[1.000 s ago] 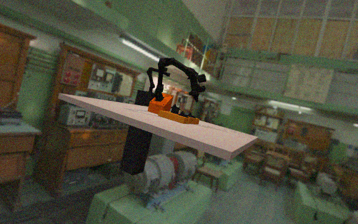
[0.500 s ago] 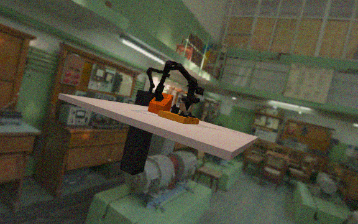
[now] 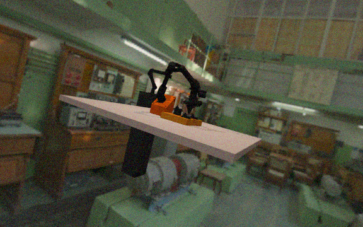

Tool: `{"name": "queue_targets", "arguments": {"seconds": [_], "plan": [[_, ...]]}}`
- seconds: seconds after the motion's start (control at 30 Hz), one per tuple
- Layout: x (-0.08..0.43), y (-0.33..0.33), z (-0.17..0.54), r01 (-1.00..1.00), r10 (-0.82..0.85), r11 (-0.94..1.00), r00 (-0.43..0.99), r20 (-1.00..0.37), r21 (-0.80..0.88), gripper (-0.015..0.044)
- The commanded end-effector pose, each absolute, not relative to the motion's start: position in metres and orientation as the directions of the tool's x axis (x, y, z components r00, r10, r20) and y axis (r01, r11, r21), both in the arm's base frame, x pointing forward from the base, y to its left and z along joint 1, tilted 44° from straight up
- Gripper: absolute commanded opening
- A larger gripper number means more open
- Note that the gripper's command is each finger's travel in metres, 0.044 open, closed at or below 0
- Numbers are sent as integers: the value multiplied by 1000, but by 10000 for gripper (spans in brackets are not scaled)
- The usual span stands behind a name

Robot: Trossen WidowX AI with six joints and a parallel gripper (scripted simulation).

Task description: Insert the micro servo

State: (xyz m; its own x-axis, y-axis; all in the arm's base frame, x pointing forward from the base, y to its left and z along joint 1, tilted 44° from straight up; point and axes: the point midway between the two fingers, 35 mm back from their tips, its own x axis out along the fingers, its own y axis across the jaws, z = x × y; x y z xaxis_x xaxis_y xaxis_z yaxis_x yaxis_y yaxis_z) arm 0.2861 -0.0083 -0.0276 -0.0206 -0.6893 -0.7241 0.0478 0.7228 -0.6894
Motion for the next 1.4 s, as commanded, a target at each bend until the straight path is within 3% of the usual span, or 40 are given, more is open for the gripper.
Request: {"name": "queue_targets", "arguments": {"seconds": [0.0, 1.37], "plan": [[284, -15, -34, 42, -694, 719, -27, -720, -694, 0], [285, -57, -22, 41, -693, 719, -27, -721, -693, 0]]}}
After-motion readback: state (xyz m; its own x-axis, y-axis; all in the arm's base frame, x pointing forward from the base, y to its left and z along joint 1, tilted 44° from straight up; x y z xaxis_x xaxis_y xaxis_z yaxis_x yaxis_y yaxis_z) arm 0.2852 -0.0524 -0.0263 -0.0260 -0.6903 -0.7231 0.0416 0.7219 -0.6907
